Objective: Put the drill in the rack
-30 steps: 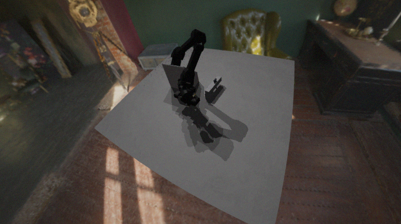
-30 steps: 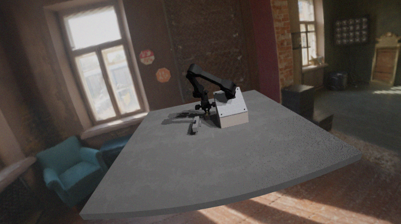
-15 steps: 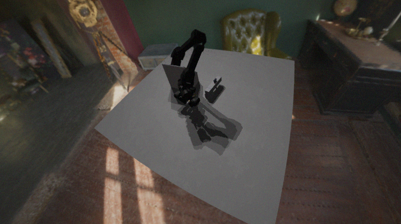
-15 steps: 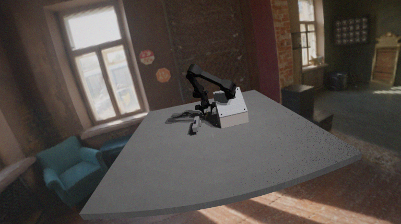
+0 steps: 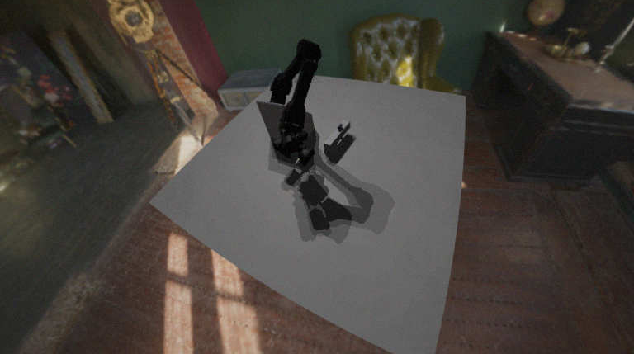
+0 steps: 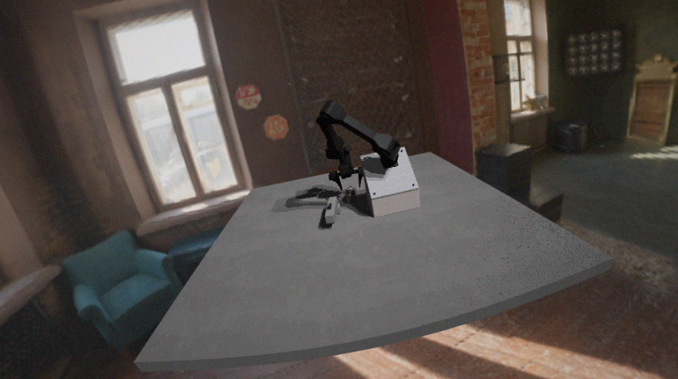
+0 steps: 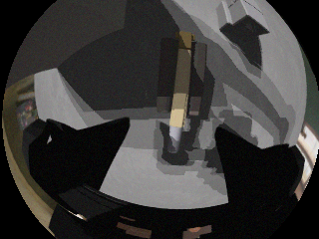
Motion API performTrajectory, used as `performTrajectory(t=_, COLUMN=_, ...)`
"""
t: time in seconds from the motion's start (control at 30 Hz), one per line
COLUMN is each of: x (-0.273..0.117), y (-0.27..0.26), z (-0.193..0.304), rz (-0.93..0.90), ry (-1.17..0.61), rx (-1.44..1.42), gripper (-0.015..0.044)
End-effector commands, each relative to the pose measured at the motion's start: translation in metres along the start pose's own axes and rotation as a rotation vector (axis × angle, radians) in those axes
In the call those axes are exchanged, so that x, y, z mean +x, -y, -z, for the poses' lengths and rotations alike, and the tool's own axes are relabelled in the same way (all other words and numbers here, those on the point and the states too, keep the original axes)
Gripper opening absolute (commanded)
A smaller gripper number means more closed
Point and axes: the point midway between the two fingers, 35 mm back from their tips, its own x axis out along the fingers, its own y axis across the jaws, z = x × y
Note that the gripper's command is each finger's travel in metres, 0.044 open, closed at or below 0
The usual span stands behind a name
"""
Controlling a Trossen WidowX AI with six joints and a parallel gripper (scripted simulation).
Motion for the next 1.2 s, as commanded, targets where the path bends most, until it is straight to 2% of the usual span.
performTrajectory(t=0.0, x=-0.018, y=0.001, z=0.001, rz=0.005, ry=-0.005, rx=-0.003, gripper=0.044)
performTrajectory(t=0.3, x=-0.048, y=0.002, z=0.003, rz=0.005, ry=-0.007, rx=-0.003, gripper=0.044)
performTrajectory(t=0.4, x=-0.04, y=0.002, z=0.001, rz=0.004, ry=-0.004, rx=0.001, gripper=0.044)
performTrajectory(t=0.53, x=-0.053, y=0.017, z=0.009, rz=0.056, ry=-0.055, rx=-0.012, gripper=0.044)
performTrajectory(t=0.83, x=-0.127, y=0.086, z=0.034, rz=0.311, ry=-0.283, rx=-0.065, gripper=0.044)
performTrajectory(t=1.17, x=-0.238, y=0.153, z=0.033, rz=0.634, ry=-0.521, rx=-0.122, gripper=0.044)
